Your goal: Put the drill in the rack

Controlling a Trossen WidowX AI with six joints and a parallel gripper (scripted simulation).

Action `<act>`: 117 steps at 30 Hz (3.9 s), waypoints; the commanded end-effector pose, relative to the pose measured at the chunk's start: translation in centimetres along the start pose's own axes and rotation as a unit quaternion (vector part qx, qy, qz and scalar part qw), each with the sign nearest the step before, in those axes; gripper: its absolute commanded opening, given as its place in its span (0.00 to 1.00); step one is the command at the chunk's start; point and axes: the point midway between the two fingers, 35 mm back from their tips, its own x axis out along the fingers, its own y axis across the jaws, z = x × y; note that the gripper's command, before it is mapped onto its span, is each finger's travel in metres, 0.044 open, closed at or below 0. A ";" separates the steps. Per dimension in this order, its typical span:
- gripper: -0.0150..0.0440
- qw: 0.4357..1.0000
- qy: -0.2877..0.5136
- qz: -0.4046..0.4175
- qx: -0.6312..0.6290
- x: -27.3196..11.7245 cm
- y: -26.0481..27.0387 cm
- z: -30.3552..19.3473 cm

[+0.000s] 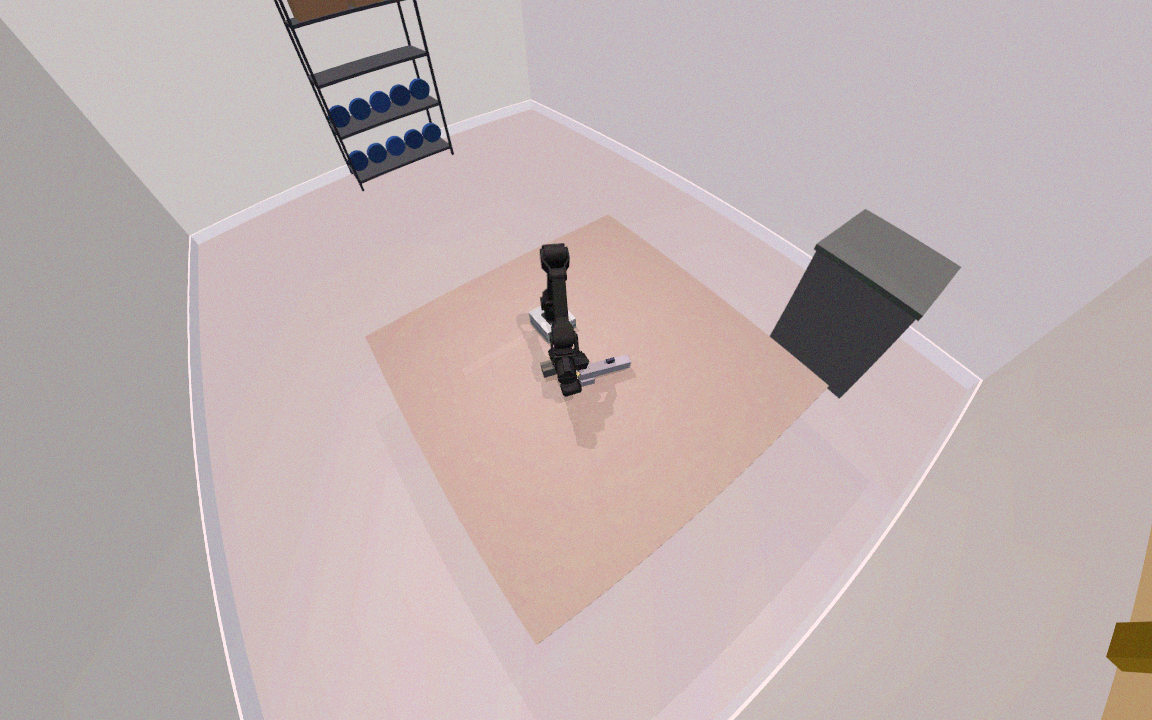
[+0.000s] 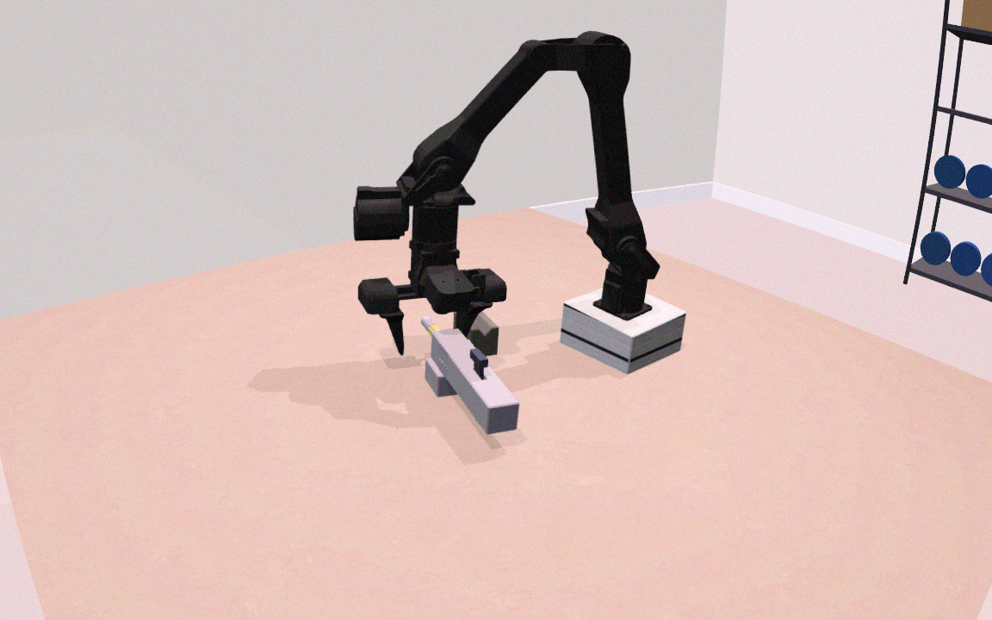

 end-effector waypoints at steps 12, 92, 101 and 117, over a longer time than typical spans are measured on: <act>0.32 1.000 0.000 0.000 0.000 0.0 0.0 0.0; 0.25 1.000 0.000 0.001 0.001 -1.7 0.2 -7.0; 0.25 1.000 0.000 0.001 0.001 -2.1 0.3 -7.0; 0.25 1.000 0.000 0.001 0.001 -3.0 0.3 -7.1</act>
